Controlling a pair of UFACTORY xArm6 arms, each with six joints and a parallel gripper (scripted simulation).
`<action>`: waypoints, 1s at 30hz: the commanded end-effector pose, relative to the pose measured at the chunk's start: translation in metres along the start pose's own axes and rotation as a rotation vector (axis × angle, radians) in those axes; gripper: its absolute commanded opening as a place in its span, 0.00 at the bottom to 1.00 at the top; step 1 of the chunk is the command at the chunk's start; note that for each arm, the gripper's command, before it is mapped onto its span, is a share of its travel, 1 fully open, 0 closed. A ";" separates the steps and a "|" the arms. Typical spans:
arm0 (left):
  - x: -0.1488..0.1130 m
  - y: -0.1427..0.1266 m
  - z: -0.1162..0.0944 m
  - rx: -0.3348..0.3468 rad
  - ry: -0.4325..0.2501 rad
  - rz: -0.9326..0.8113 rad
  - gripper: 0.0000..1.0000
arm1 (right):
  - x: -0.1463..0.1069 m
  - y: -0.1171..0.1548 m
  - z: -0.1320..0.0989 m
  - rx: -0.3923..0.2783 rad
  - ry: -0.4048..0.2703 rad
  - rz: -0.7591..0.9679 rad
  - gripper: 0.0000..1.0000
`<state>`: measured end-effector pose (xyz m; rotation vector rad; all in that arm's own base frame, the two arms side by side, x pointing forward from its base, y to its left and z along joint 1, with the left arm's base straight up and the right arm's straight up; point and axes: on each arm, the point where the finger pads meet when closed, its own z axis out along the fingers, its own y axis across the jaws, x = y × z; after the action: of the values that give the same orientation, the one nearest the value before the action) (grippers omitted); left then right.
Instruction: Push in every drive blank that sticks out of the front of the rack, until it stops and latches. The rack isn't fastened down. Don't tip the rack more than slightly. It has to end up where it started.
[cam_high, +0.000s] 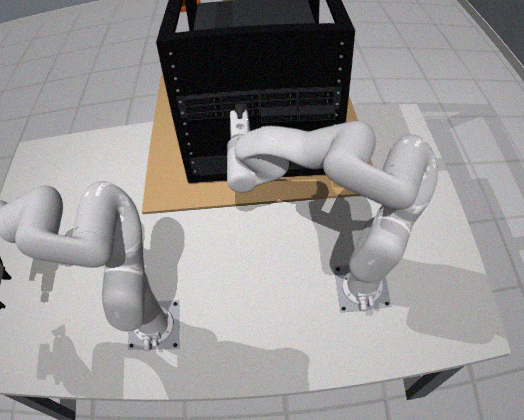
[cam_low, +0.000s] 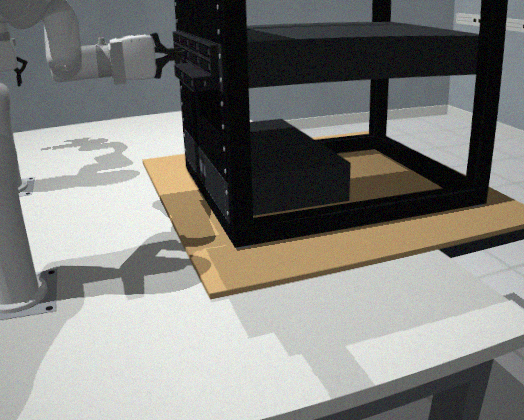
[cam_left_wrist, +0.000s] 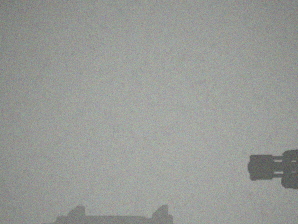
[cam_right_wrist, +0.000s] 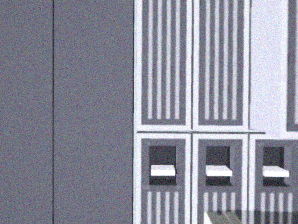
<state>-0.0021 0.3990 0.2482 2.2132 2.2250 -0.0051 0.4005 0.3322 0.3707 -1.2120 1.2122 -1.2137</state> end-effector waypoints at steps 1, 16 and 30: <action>0.001 0.000 -0.002 0.000 0.005 0.000 1.00 | 0.000 -0.002 0.000 0.003 0.000 0.004 0.00; 0.001 0.000 -0.002 0.000 0.005 0.000 1.00 | 0.000 -0.002 -0.006 0.003 0.000 0.004 0.00; 0.001 0.000 -0.002 0.000 0.005 0.000 1.00 | 0.000 -0.002 -0.048 0.003 0.000 0.004 0.00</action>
<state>-0.0021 0.3990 0.2482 2.2132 2.2250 -0.0051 0.3547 0.3325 0.3709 -1.2122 1.2111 -1.2132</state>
